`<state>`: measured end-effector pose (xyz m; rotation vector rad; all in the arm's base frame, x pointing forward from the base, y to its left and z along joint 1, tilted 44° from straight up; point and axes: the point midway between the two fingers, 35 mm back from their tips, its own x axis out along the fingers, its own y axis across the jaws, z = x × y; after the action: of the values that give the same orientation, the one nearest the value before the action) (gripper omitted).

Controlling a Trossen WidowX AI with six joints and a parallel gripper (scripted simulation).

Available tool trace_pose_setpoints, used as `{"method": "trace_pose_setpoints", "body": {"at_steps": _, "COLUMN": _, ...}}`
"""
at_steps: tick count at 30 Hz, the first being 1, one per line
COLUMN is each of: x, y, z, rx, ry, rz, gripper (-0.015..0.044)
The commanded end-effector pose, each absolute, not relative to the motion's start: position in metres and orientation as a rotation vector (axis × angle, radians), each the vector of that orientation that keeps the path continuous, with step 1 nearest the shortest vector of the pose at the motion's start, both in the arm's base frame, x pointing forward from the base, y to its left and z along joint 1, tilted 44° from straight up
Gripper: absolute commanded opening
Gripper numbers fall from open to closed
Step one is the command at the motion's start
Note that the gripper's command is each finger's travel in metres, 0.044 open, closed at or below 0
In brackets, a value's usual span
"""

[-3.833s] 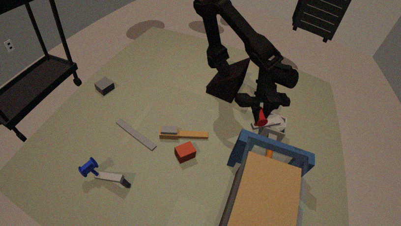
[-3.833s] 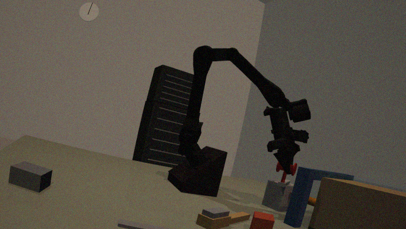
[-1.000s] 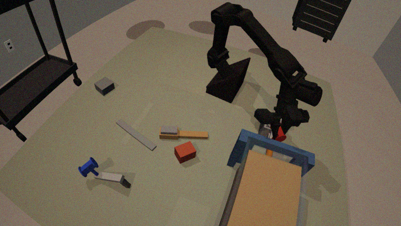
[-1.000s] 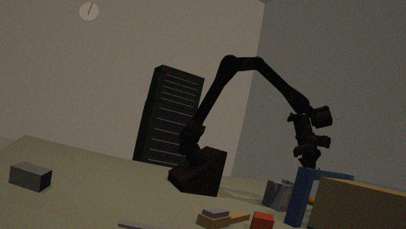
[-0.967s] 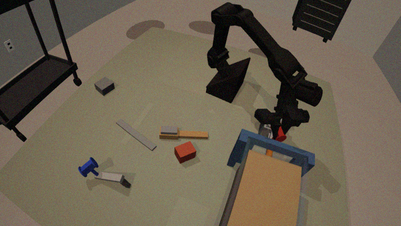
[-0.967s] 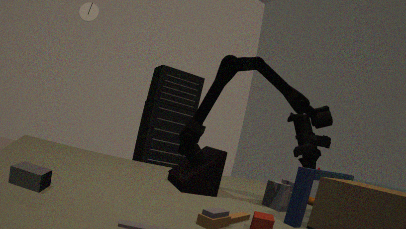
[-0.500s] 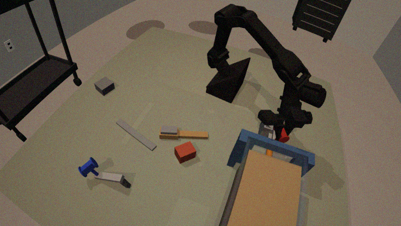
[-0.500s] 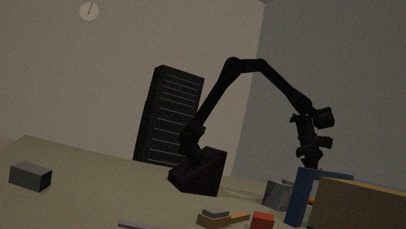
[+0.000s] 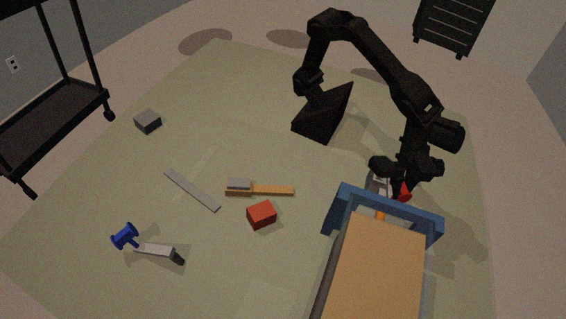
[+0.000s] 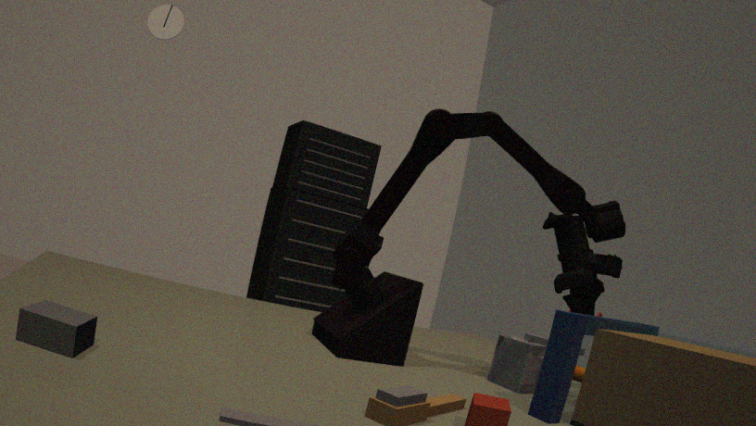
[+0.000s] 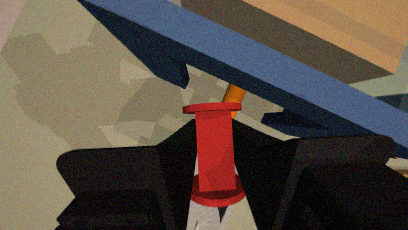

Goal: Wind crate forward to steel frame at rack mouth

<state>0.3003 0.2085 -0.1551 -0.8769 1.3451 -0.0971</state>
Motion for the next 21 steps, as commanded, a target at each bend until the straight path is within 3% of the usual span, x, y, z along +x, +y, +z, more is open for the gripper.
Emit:
{"method": "trace_pose_setpoints", "body": {"at_steps": 1, "x": 0.295, "y": 0.224, "z": -0.166, "rx": -0.851, "ry": 1.351, "rz": -0.062, "gripper": 0.0}}
{"method": "trace_pose_setpoints", "body": {"at_steps": 21, "x": 0.286, "y": 0.239, "z": -0.178, "rx": -0.85, "ry": 1.351, "rz": -0.061, "gripper": 0.0}}
